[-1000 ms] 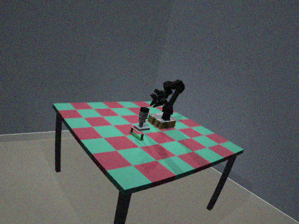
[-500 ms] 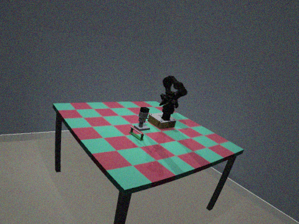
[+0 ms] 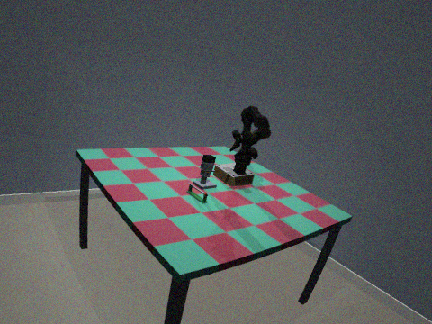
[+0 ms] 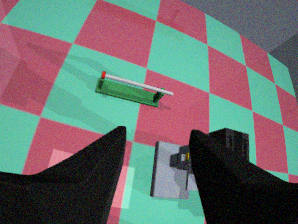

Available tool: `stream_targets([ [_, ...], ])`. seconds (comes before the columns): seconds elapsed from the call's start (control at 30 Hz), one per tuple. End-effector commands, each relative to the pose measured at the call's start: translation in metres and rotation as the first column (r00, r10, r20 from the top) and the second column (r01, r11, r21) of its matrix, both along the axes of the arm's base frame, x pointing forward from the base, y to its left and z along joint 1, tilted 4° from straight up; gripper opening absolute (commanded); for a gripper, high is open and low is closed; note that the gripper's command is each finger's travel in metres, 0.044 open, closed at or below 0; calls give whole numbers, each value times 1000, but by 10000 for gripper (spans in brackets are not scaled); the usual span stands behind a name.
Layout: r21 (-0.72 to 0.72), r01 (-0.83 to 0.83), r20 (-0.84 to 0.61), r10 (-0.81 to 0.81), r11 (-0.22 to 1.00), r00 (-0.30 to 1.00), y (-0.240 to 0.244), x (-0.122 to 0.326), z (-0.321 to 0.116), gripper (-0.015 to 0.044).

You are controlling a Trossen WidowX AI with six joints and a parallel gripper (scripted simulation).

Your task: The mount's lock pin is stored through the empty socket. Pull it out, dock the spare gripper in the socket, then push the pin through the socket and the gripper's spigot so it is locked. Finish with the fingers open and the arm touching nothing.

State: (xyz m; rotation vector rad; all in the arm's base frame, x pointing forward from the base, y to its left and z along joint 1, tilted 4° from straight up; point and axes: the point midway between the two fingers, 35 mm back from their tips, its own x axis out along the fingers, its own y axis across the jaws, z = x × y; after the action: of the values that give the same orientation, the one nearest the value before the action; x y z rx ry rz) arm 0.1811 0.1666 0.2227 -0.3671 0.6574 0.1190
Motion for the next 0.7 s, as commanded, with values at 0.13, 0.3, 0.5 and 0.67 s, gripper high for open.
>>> stream_targets([
  [0.13,-370,-270,-316,153,889,936,19,55,-14,180],
  [0.3,-442,-550,-549,271,708,791,29,96,-27,180],
  [0.5,-328,-835,-769,388,442,508,30,152,-55,180],
  [0.67,-166,-967,-864,445,193,237,12,181,-77,180],
])
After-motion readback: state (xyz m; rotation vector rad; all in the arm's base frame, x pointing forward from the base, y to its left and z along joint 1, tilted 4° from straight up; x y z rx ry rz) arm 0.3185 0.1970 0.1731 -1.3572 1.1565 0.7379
